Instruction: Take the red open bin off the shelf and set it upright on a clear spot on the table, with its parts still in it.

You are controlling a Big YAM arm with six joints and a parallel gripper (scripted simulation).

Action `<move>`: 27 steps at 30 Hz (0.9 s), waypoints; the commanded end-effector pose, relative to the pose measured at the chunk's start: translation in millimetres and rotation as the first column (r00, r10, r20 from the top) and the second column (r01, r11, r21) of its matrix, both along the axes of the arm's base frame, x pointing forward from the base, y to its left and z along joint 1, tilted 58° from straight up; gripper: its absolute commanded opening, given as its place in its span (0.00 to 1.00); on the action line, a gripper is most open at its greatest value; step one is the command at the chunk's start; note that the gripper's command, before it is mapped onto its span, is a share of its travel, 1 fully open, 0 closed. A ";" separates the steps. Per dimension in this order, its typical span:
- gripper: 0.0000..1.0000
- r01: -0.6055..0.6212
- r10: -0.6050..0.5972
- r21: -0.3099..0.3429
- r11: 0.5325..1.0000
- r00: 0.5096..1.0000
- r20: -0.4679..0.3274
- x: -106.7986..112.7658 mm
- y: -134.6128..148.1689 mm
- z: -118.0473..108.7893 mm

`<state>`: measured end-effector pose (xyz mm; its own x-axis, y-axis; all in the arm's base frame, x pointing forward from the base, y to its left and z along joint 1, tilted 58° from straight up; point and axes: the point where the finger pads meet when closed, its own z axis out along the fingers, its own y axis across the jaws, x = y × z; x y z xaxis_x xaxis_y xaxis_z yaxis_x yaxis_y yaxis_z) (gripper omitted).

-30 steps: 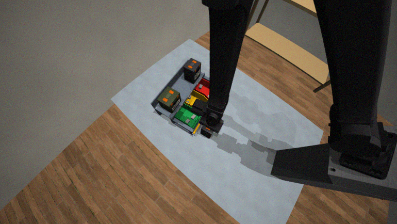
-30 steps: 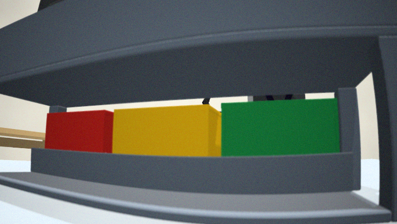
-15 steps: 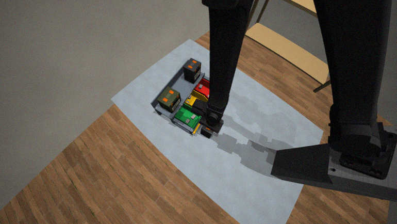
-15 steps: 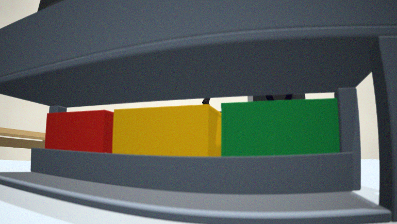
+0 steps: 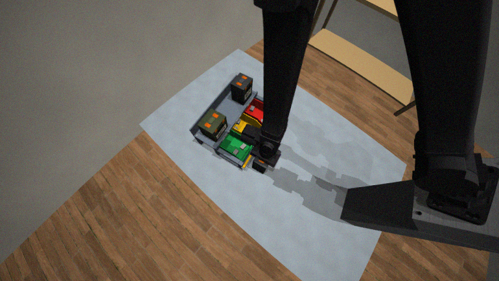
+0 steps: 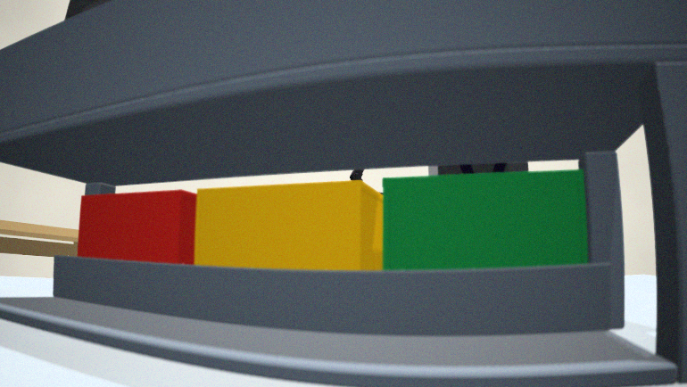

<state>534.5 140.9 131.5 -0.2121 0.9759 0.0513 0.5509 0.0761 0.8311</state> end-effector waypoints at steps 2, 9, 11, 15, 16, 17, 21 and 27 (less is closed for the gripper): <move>0.00 0.006 -0.007 0.017 1.000 0.999 0.035 -7.5 -2.7 20.8; 0.00 0.006 -0.007 0.018 1.000 0.999 0.041 -4.7 -2.2 20.5; 0.00 0.006 -0.007 0.020 1.000 0.999 0.047 -2.0 -1.6 22.2; 0.00 0.006 -0.007 0.023 1.000 0.998 0.058 4.9 0.1 27.3; 0.00 0.006 -0.007 0.023 1.000 0.998 0.059 5.7 0.2 27.2; 0.00 0.006 -0.008 0.024 1.000 0.998 0.064 6.8 0.5 27.8; 0.00 0.007 -0.007 0.015 1.000 1.000 0.028 7.8 0.5 8.0; 0.00 0.007 -0.007 0.018 1.000 0.999 0.043 6.3 0.0 17.3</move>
<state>542.1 142.9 132.8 -0.2129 0.9757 0.0520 0.5385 0.0727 0.8395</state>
